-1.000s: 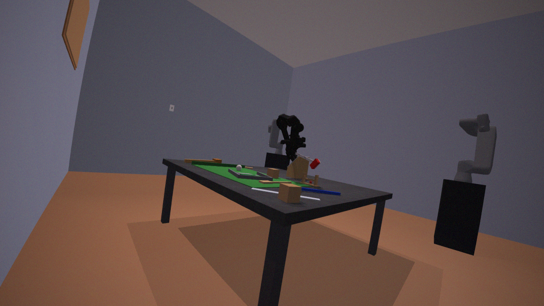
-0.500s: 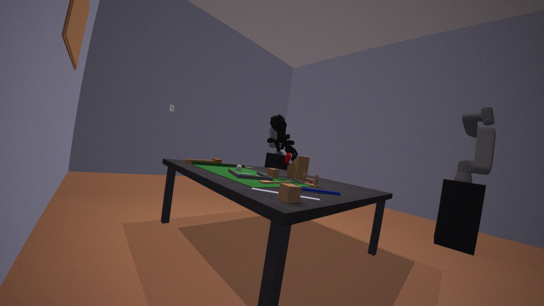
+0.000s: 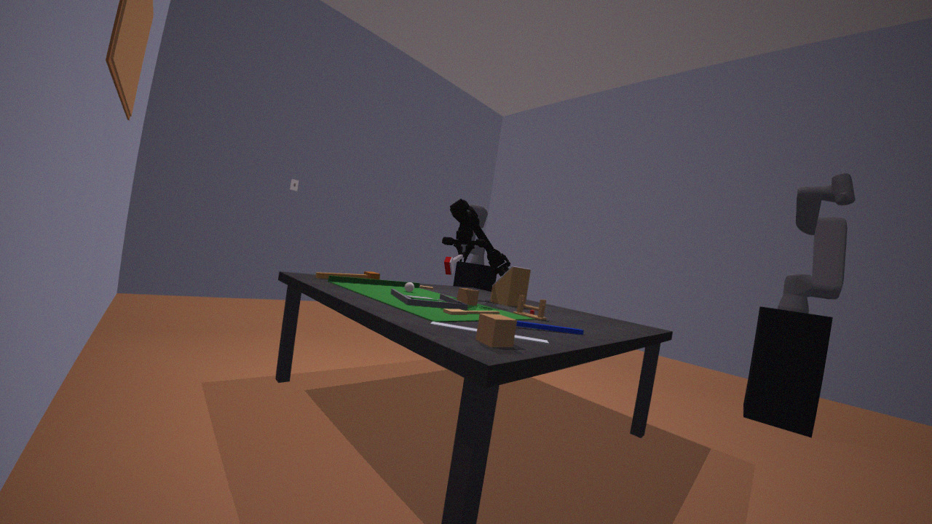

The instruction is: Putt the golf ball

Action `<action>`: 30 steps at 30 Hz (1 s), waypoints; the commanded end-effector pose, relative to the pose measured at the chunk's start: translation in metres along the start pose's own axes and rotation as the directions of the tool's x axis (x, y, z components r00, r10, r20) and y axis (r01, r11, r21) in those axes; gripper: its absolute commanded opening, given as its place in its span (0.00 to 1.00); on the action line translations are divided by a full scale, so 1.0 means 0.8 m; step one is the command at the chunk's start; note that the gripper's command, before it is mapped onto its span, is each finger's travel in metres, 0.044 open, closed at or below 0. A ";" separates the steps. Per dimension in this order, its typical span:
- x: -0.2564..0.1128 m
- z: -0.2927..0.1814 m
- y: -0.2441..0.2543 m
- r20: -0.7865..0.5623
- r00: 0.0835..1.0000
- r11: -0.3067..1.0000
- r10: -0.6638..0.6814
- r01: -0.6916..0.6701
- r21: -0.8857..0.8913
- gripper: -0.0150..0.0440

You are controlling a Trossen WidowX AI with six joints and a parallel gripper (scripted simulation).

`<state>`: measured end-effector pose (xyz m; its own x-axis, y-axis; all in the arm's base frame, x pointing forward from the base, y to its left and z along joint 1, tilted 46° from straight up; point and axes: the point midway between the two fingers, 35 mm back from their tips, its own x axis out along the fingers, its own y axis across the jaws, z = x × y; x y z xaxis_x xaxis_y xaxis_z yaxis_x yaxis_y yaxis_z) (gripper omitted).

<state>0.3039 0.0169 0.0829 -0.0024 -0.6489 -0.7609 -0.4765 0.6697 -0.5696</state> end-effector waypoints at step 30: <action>0.012 -0.203 -0.128 -0.070 0.994 0.607 -0.079 0.104 0.788 0.25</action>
<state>0.2217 -0.1083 0.1768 -0.0253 -0.7124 -0.7014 0.3297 0.6564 -0.6786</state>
